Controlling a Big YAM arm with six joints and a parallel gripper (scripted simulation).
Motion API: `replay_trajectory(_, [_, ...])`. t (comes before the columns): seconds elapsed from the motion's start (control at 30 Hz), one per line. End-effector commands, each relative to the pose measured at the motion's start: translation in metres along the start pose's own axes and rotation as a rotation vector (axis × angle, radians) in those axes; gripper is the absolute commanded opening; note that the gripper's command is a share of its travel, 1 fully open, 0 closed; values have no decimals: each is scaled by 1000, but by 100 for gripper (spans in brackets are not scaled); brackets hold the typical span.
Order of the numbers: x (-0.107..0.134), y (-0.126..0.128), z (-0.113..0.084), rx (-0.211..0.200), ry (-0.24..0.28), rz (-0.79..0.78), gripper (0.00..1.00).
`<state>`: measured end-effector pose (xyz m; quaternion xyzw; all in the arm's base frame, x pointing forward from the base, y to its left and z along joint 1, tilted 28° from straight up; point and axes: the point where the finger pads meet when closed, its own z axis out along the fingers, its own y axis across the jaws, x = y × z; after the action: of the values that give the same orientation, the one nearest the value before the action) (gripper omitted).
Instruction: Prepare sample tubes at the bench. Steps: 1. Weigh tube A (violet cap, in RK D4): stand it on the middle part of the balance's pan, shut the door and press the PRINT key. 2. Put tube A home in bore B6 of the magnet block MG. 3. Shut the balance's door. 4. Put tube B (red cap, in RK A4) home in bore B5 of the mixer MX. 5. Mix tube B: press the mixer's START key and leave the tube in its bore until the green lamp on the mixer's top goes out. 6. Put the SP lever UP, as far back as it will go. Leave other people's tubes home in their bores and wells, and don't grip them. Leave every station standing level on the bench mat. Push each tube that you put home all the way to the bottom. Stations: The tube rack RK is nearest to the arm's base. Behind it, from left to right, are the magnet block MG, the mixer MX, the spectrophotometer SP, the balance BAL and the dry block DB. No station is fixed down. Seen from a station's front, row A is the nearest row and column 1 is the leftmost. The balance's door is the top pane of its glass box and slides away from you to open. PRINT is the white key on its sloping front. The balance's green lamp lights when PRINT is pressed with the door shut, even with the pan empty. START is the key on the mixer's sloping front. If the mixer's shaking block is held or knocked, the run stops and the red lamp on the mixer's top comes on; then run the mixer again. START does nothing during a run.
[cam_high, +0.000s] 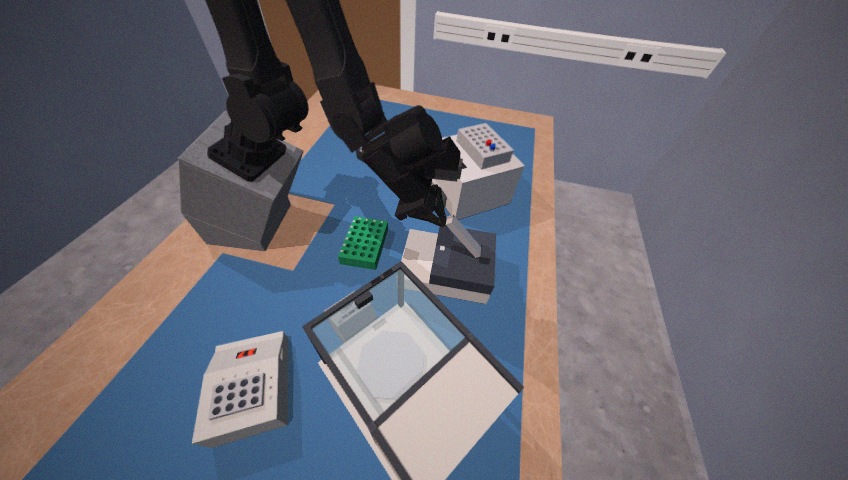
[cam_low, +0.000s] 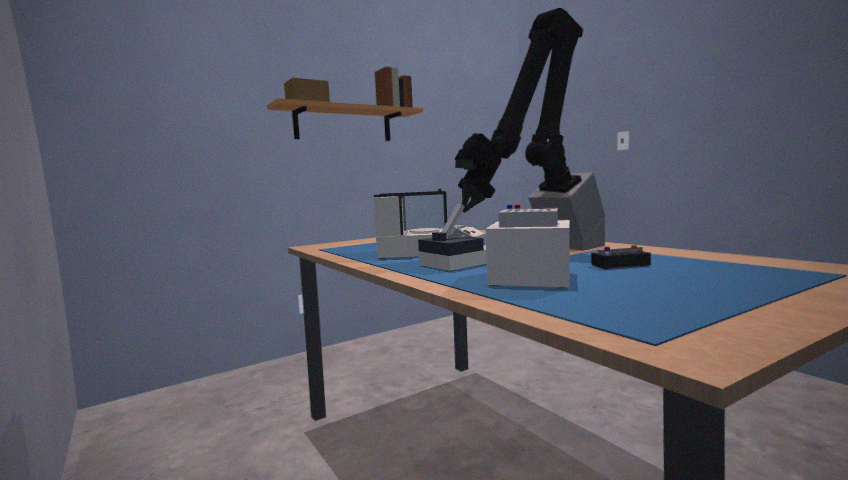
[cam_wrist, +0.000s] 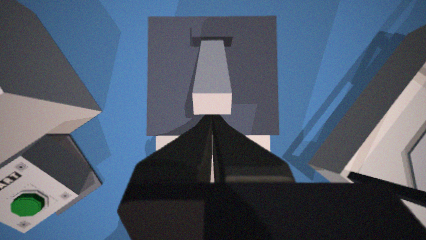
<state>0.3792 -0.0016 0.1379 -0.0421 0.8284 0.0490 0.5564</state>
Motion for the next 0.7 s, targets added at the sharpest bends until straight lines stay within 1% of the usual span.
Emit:
replay_trajectory(0.0, [-30, -6, 1, 10, -42, -23, 0])
replay_trajectory(0.13, [-32, -6, 2, 9, -34, -21, 0])
replay_trajectory(0.27, [-36, -5, 1, 8, -41, -23, 0])
replay_trajectory(0.3, [-34, -5, 2, 7, -32, -22, 0])
replay_trajectory(0.37, [-40, -4, 0, 7, -43, -25, 0])
replay_trajectory(0.47, [-44, -3, -1, 6, -44, -26, 0])
replay_trajectory(0.57, [-44, -3, 1, 3, -34, -24, 0])
replay_trajectory(0.67, [-51, -2, -1, 2, -45, -27, 0])
